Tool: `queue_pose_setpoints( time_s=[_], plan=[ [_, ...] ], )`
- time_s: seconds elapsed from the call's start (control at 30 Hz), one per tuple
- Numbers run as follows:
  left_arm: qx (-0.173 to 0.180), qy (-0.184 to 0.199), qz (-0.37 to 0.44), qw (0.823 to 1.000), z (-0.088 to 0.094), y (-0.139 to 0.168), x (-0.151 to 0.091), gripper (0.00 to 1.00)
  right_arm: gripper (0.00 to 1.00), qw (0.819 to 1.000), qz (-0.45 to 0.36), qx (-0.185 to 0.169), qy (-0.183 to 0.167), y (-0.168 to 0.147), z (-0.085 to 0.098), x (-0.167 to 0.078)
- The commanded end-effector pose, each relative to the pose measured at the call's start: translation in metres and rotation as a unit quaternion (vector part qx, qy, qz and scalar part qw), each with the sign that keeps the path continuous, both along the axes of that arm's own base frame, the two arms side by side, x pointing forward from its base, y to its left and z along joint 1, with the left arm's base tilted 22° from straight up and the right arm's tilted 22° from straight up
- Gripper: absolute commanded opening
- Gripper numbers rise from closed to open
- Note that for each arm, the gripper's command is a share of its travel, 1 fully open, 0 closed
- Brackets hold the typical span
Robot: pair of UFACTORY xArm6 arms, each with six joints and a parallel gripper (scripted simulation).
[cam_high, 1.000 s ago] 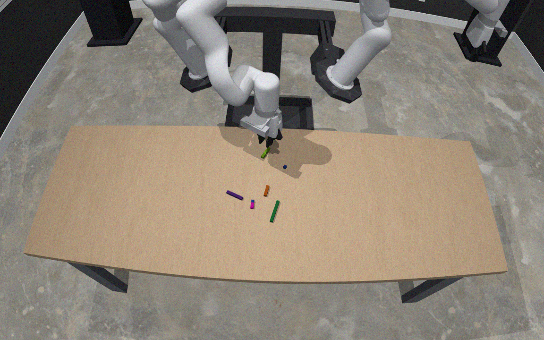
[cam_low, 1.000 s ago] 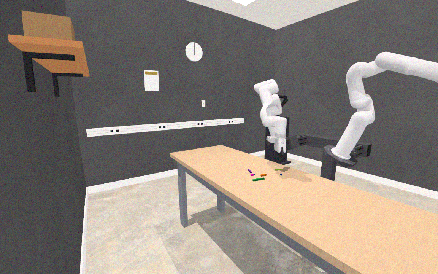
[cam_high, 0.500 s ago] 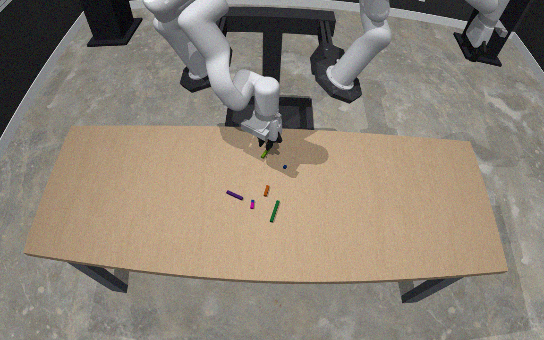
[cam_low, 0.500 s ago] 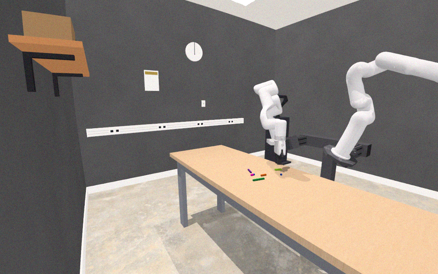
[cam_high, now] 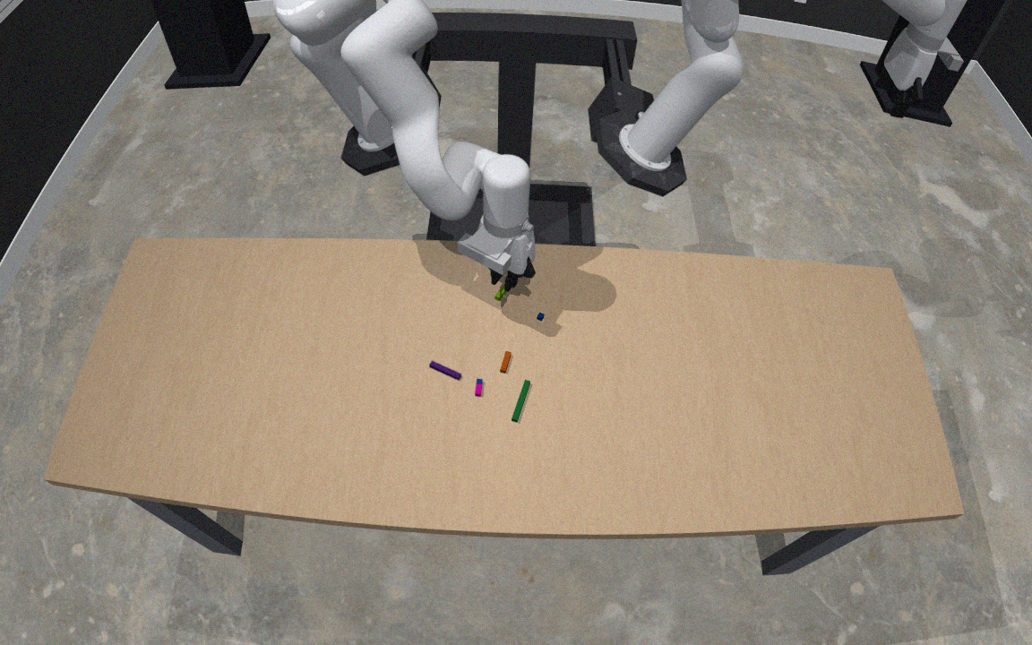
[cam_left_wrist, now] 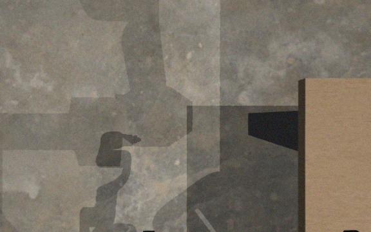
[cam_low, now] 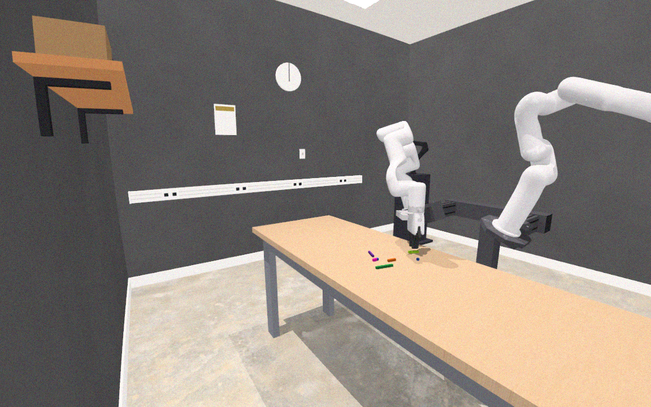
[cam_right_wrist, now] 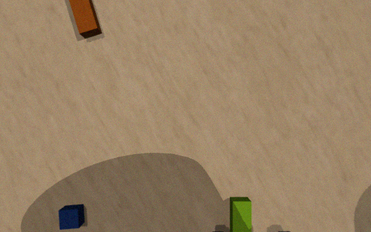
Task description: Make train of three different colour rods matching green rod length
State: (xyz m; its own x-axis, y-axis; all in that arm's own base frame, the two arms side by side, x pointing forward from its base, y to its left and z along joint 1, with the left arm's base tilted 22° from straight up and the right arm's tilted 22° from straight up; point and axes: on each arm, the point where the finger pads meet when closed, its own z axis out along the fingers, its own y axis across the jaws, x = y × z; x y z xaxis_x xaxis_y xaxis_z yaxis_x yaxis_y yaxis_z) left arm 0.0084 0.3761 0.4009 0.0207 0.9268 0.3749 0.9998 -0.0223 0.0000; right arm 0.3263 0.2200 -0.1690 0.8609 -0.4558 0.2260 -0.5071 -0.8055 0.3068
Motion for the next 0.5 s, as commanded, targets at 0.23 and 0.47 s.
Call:
queue_pose_setpoints(
  time_s=[0.23, 0.47],
  plan=[
    [0.002, 0.000, 0.000, 1.000, 0.0022, 0.0003, 0.0000, 1.00, 0.26, 1.000, 0.000, 0.002, -0.002, -0.0013, -0.0070, 0.0018],
    [0.002, 0.000, 0.000, 1.000, 0.0022, 0.0003, 0.0000, 1.00, 0.26, 1.000, 0.000, 0.002, -0.002, -0.0021, -0.0091, 0.0018]
  ],
)
